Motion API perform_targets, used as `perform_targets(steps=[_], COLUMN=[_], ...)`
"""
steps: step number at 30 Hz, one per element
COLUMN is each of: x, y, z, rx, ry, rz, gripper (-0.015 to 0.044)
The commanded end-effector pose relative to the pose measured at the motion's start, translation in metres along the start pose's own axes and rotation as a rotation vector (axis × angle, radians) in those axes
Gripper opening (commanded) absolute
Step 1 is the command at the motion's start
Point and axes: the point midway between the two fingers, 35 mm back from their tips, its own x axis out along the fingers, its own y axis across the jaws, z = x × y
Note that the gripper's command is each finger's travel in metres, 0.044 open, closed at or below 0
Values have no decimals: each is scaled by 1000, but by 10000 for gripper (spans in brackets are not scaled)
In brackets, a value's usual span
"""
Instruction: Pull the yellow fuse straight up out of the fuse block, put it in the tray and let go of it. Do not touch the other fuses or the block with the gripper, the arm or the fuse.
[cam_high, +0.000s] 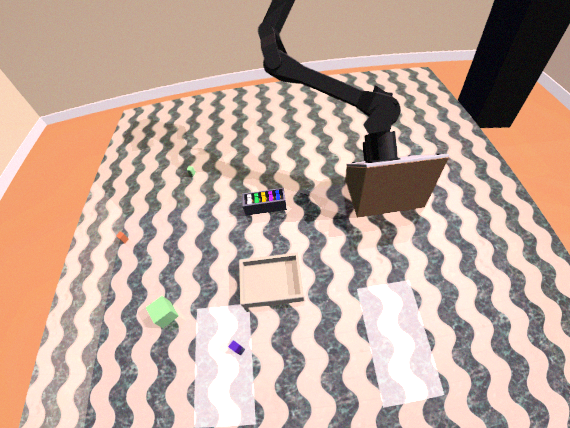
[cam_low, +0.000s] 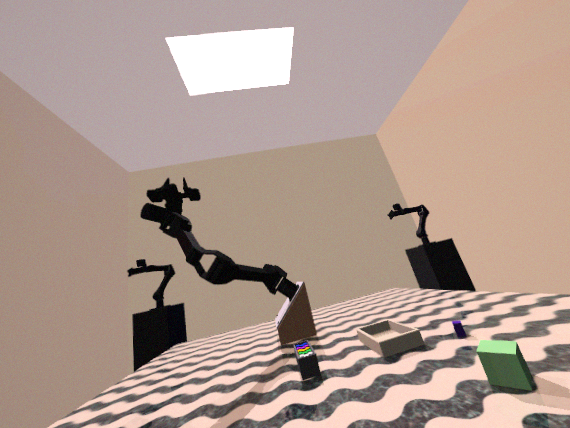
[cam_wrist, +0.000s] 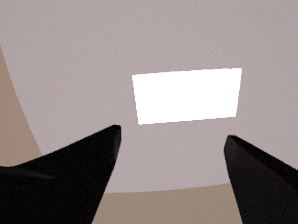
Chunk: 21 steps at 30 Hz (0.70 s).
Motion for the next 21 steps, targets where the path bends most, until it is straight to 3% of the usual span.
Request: perform_targets(steps=[1, 8, 14, 21], x=[0, 21, 43, 58], y=[-1, -52, -117, -189], z=[-2, -52, -67, -45], rx=[-6, -208, -373, -531], ry=[-1, -56, -142, -270], rz=[-3, -145, -303, -484], gripper=[257, 73, 65, 65])
